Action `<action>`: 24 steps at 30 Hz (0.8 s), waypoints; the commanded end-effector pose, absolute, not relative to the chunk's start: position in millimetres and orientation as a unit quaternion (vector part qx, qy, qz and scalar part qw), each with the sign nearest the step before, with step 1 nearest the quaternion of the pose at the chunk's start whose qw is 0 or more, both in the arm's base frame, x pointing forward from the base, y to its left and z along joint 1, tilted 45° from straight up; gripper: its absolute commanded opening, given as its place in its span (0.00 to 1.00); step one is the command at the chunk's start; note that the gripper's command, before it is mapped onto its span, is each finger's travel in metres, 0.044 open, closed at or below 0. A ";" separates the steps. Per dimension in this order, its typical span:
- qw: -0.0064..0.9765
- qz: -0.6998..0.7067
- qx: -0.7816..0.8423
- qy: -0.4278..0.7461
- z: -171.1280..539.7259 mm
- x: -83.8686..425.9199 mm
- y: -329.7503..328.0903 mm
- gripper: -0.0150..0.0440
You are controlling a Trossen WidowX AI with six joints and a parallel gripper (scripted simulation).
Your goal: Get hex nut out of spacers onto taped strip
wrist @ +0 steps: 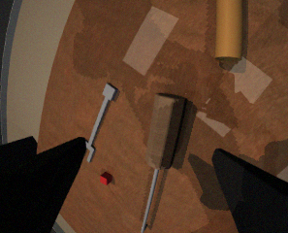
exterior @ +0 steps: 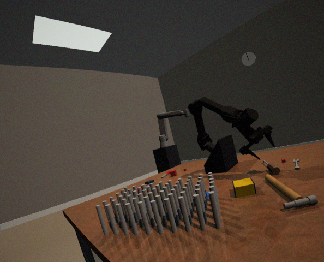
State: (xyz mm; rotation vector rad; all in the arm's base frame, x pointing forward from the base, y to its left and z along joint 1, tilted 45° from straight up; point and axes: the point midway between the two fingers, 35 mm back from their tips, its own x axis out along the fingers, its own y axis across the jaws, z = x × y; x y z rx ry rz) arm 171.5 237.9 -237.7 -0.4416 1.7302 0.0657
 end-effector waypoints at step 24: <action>0.604 -0.011 -0.211 0.768 -255.4 147.0 237.4 0.87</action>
